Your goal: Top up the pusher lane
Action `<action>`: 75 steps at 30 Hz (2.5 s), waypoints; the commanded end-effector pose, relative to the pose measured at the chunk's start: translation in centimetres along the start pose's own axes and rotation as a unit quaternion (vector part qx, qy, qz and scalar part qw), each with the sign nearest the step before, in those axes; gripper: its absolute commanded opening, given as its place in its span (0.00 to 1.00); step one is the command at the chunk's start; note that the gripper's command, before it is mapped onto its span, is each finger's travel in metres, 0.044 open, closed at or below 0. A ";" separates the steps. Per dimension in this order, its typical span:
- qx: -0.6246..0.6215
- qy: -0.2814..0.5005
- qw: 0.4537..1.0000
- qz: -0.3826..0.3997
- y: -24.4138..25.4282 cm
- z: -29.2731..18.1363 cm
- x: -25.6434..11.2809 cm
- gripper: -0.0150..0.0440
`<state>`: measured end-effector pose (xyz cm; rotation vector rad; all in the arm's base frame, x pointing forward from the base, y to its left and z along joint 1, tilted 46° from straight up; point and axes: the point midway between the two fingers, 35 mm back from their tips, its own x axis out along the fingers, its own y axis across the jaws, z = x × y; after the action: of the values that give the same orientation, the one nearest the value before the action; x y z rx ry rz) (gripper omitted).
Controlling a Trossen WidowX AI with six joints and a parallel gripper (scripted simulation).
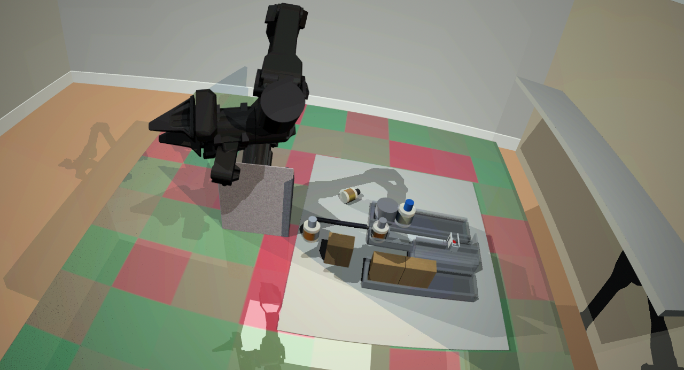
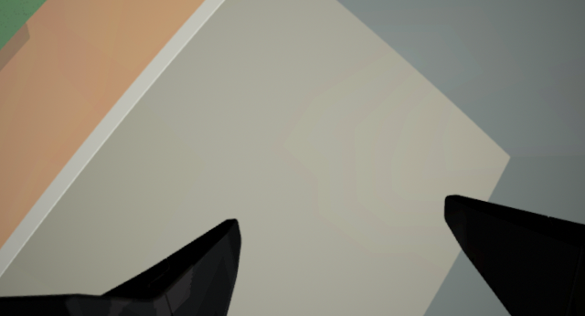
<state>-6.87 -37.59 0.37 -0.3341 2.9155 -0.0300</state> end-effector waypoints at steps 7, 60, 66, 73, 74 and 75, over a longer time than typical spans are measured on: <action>0.011 -0.136 0.990 -0.034 1.0 4.2 -4.2 1.00; -0.156 -0.588 0.689 0.394 32.8 12.1 -28.3 1.00; -0.156 -0.588 0.689 0.394 33.5 12.8 -28.2 1.00; -0.156 -0.588 0.689 0.394 34.3 13.6 -28.3 1.00; -0.156 -0.588 0.689 0.394 34.4 13.7 -28.3 1.00; -0.156 -0.588 0.689 0.394 34.5 13.8 -28.3 1.00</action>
<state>15.57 1.83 -8.53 0.6483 1.5128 0.5779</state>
